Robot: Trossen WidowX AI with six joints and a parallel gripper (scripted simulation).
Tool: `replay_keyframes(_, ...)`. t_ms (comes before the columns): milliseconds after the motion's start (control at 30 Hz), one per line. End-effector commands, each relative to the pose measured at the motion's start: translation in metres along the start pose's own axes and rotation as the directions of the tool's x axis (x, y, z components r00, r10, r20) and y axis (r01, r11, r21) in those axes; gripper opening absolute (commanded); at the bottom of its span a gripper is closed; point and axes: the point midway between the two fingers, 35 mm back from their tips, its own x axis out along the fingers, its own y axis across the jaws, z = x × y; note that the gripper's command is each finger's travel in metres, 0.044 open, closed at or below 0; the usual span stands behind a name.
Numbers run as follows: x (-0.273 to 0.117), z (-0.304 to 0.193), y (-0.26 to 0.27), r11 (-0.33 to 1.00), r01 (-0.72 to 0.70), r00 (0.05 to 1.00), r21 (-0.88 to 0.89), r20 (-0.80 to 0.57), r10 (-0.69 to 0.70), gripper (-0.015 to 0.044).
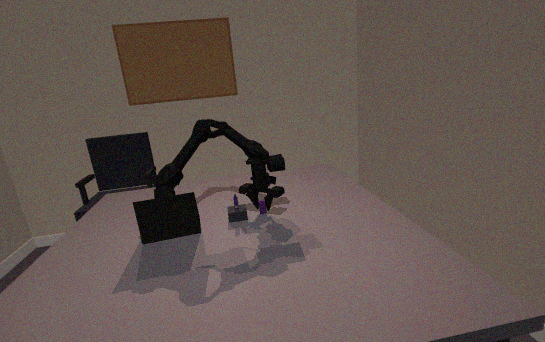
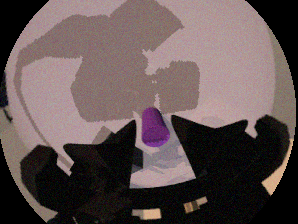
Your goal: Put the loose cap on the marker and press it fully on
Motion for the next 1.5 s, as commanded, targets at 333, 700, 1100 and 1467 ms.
replay_keyframes(333, 0.003, 0.000, 0.000, 1.000, -0.006, 1.000, 0.005, 0.001, 0.006, 0.0084)
replay_keyframes(700, -0.015, 0.001, -0.004, 1.000, 0.017, 1.000, -0.014, 0.008, -0.017, 0.0000)
replay_keyframes(1100, -0.046, -0.001, -0.002, 1.000, 0.002, 1.000, 0.000, 0.001, -0.002, 0.0000)
replay_keyframes(1467, -0.067, -0.010, 0.007, 1.000, -0.002, 1.000, 0.006, -0.002, 0.002, 0.0000)
